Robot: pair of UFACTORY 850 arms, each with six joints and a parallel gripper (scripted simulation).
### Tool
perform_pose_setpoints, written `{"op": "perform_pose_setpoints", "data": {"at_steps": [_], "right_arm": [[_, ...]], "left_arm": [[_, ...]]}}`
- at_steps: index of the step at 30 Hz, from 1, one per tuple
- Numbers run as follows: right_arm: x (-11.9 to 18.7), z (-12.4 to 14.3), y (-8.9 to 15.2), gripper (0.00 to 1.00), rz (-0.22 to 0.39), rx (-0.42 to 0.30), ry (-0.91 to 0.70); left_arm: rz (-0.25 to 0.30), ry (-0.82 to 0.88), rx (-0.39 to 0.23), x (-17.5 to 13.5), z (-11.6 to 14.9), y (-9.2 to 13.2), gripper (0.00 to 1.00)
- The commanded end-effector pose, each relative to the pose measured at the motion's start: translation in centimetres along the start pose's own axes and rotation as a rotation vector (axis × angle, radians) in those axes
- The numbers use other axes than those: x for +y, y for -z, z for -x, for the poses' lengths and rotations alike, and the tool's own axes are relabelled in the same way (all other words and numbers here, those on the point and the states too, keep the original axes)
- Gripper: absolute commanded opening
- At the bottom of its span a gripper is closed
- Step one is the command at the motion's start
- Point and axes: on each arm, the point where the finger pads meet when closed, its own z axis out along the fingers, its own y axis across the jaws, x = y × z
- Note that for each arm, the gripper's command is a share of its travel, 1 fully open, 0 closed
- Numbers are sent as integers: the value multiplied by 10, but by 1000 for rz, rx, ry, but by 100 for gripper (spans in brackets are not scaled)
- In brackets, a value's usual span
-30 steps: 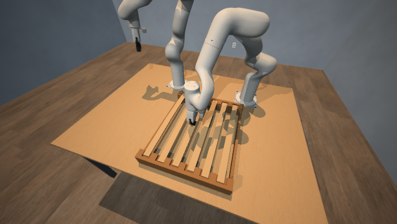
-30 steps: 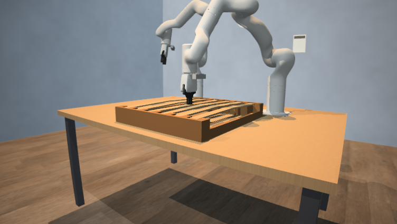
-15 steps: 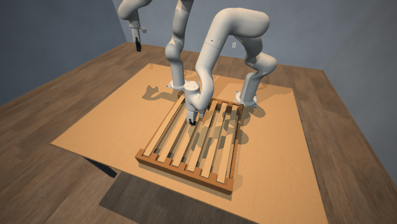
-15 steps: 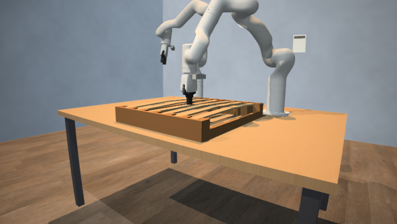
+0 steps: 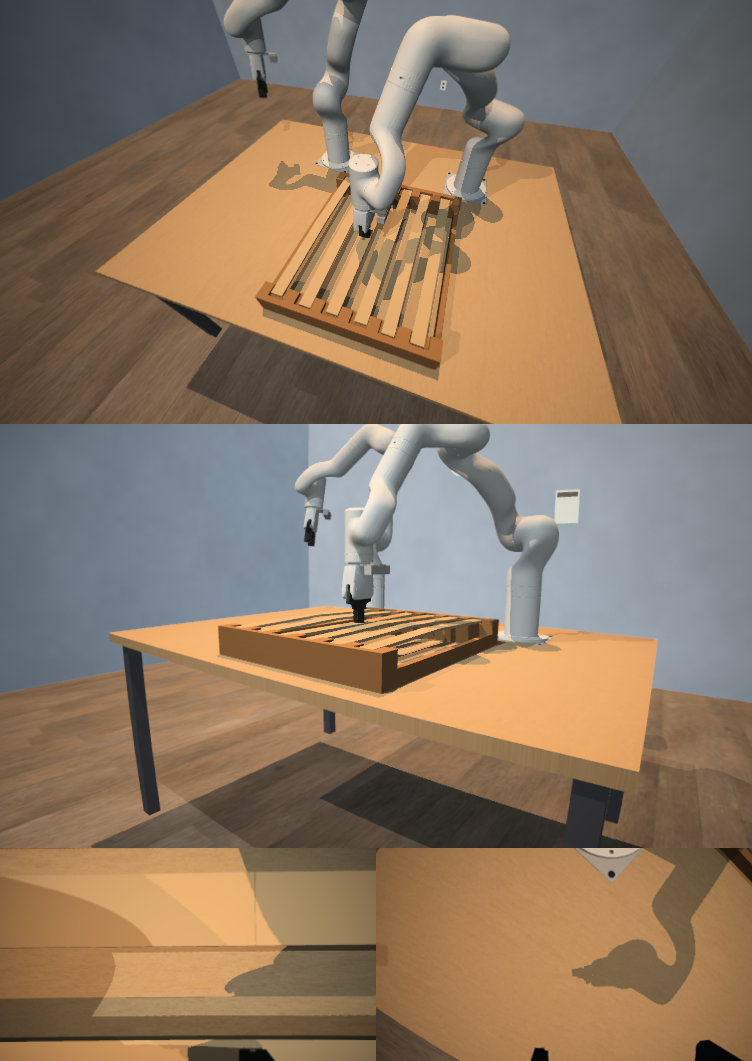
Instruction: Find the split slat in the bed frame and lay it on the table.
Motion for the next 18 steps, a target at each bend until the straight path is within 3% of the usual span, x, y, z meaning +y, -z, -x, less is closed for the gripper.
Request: {"op": "perform_pose_setpoints", "data": {"at_steps": [1,18], "right_arm": [[0,1,1,100,-1,-2,0],[0,1,1,100,-1,-2,0]], "left_arm": [[2,0,-1,1,1,1,0],[2,0,-1,1,0,-1,0]]}}
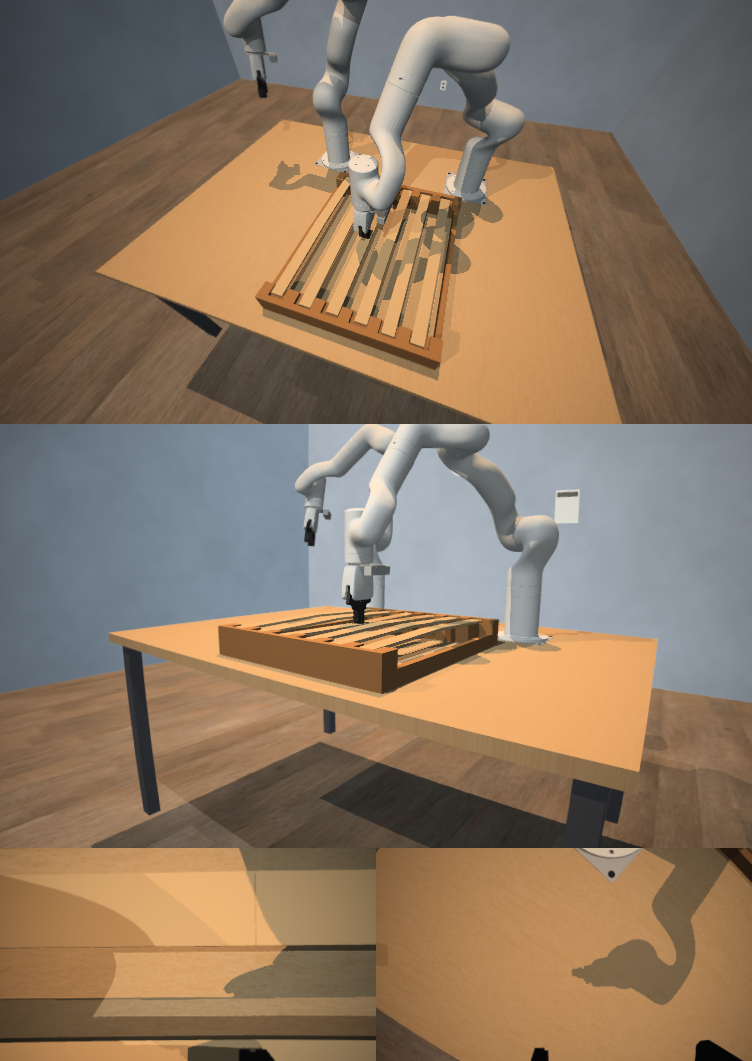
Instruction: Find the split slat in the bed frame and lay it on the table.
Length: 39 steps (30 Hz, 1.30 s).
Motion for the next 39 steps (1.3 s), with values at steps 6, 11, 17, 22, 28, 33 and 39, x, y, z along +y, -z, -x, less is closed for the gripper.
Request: {"op": "perform_pose_setpoints", "data": {"at_steps": [6,11,17,22,28,33,39], "right_arm": [[0,1,1,100,-1,-2,0],[0,1,1,100,-1,-2,0],[0,1,1,100,-1,-2,0],[0,1,1,100,-1,-2,0],[0,1,1,100,-1,-2,0],[0,1,1,100,-1,-2,0],[0,1,1,100,-1,-2,0]], "left_arm": [[2,0,-1,0,0,-1,0],[2,0,-1,0,0,-1,0],[2,0,-1,0,0,-1,0],[2,0,-2,1,0,-3,0],[2,0,-2,1,0,-3,0],[2,0,-2,1,0,-3,0],[2,0,-1,1,0,-5,0]]}}
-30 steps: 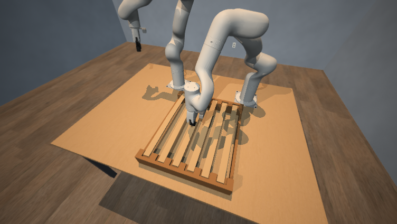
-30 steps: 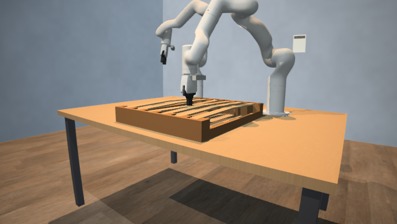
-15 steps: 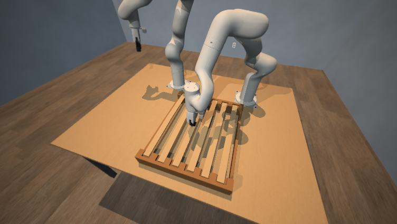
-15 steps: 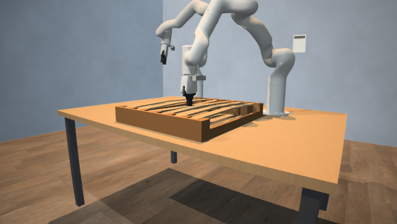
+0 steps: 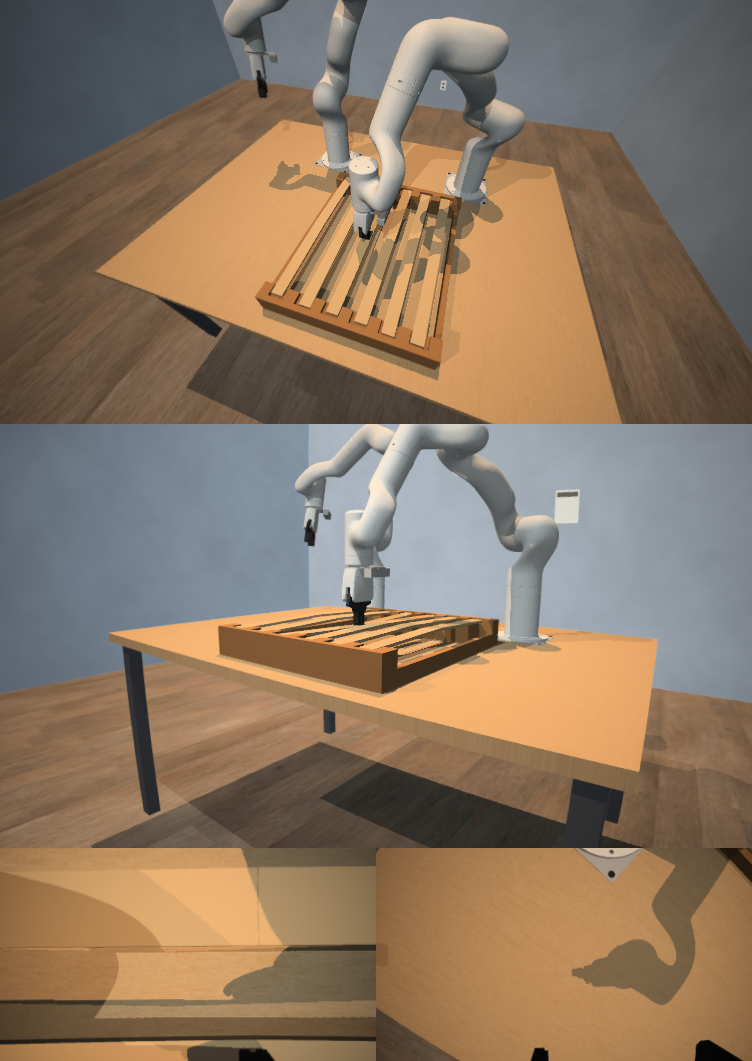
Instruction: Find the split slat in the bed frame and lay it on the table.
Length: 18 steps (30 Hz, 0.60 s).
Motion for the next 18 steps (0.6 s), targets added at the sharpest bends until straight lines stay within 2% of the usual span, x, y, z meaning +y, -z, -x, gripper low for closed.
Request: {"op": "perform_pose_setpoints", "data": {"at_steps": [1,18], "right_arm": [[0,1,1,100,-1,-2,0],[0,1,1,100,-1,-2,0]], "left_arm": [[2,0,-1,1,0,1,0],[2,0,-1,0,0,-1,0]]}}
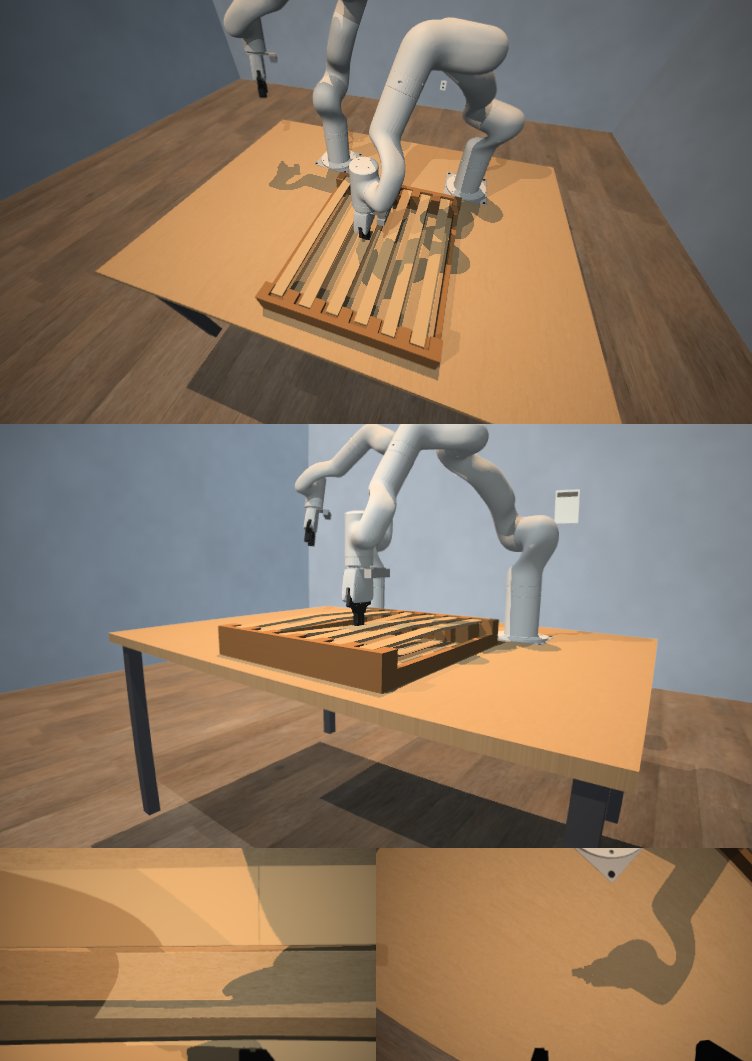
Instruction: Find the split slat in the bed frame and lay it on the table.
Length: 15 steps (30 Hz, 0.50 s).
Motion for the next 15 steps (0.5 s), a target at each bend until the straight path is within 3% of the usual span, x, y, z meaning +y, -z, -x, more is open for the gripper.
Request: {"op": "perform_pose_setpoints", "data": {"at_steps": [1,15], "right_arm": [[0,1,1,100,-1,-2,0],[0,1,1,100,-1,-2,0]], "left_arm": [[1,0,0,0,0,1,0],[1,0,-1,1,0,-1,0]]}}
